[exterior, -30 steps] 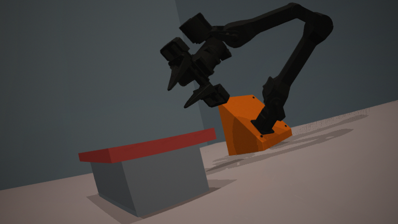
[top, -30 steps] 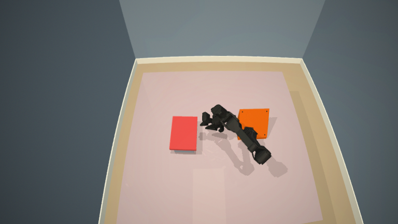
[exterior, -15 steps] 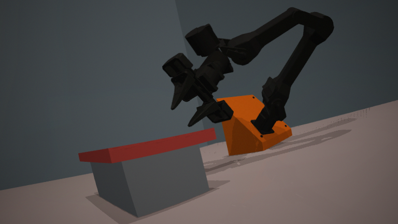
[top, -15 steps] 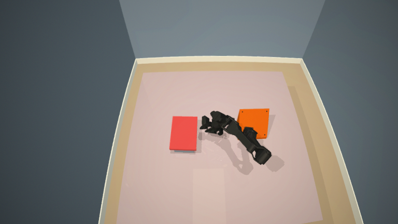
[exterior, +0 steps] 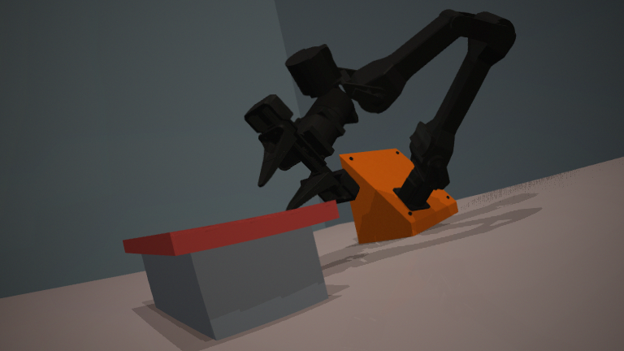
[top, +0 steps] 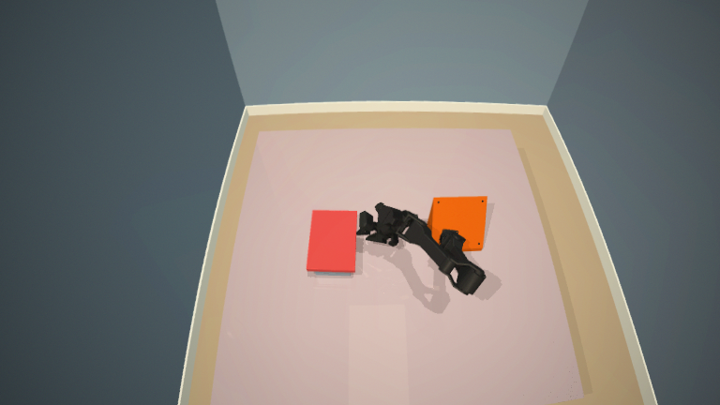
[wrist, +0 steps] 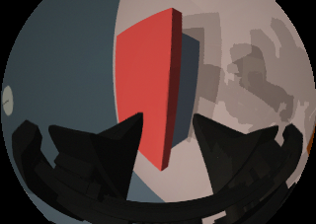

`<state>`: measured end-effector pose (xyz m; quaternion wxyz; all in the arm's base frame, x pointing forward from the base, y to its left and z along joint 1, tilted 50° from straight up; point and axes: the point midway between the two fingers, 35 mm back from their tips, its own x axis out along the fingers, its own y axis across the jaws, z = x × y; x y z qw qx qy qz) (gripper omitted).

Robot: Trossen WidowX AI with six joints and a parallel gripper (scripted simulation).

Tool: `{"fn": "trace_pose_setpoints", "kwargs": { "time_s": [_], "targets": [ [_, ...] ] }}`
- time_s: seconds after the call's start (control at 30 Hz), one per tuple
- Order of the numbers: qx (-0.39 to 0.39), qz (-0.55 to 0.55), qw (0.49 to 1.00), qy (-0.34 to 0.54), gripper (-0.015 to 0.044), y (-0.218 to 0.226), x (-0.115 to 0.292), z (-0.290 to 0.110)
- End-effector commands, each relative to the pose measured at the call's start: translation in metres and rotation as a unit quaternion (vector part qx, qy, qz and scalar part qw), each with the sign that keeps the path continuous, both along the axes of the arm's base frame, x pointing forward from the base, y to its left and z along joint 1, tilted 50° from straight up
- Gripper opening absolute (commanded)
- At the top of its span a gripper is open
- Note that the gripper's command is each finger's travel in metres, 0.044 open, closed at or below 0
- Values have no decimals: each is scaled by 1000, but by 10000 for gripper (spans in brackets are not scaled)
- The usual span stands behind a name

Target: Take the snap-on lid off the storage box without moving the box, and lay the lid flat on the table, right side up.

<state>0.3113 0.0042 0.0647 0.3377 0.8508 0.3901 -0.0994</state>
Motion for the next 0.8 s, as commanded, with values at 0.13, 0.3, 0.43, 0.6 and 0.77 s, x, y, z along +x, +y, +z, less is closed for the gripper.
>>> {"fn": "trace_pose_setpoints", "kwargs": {
  "time_s": [0.13,0.3,0.43,0.6,0.77],
  "targets": [
    [1,-1,1000,3,235,9,9,-7],
    [2,-1,1000,2,235,14,14,-10],
    [3,-2,1000,1,235,19,18,-12],
    [5,-3,1000,-1,235,25,23,-15],
    [6,-3,1000,-2,209,28,25,-17]
  ]
}}
